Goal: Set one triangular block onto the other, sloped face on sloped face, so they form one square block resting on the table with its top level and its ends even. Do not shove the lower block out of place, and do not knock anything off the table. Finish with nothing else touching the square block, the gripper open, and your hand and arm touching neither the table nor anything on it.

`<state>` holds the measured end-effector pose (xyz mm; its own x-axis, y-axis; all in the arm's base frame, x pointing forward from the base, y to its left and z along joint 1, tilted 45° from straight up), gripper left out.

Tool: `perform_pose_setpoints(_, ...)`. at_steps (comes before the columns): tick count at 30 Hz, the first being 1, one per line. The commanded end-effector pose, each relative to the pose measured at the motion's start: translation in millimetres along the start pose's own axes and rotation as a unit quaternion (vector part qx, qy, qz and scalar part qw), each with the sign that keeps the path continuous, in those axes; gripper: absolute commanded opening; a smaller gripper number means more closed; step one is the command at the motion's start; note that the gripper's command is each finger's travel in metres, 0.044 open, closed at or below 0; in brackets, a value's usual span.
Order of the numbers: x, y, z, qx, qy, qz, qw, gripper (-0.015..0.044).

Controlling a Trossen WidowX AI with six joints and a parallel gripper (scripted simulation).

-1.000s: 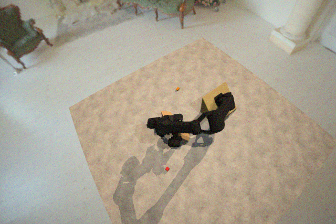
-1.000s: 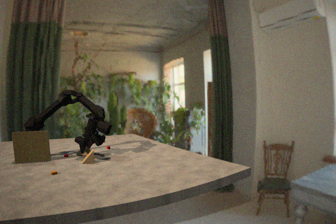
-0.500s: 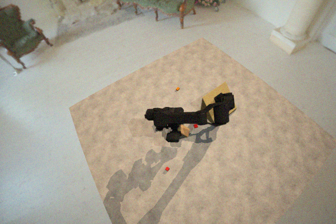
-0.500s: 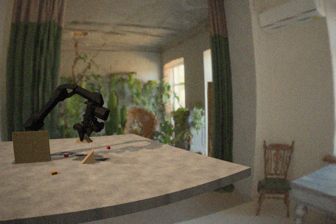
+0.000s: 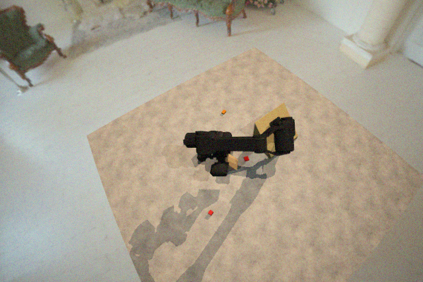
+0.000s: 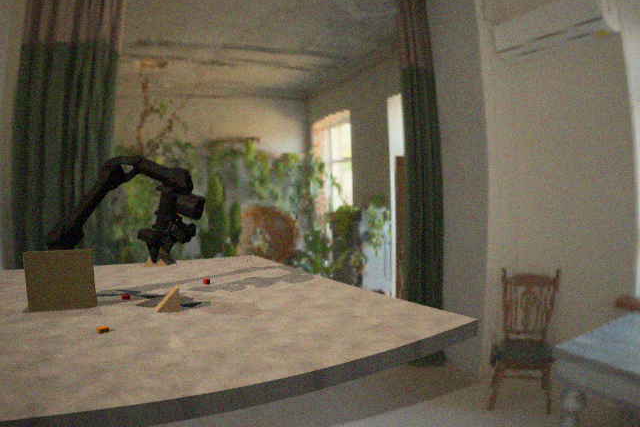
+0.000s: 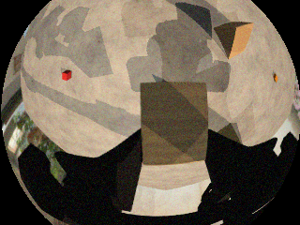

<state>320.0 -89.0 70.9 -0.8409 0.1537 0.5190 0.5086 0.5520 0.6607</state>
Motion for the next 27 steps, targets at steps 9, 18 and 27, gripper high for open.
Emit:
perform_pose_setpoints(9,18.1,1.0,2.8,0.017,-0.091,-0.082,0.992,0.0000)
perform_pose_setpoints(18,31.6,0.2,6.7,0.032,-0.158,-0.144,0.976,0.0000)
perform_pose_setpoints(27,45.6,-1.0,11.3,0.046,-0.223,-0.205,0.952,0.0000)
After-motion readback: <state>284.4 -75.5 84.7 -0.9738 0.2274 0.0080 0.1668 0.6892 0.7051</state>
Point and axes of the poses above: the point midway between the two fingers, 35 mm back from their tips, its own z axis out along the fingers, its own y axis across the jaws, x = y × z, the point moved 8 cm from there along -z, back along the fingers, and after that the axes turned 13 degrees about -z, right-handed, at the moved point
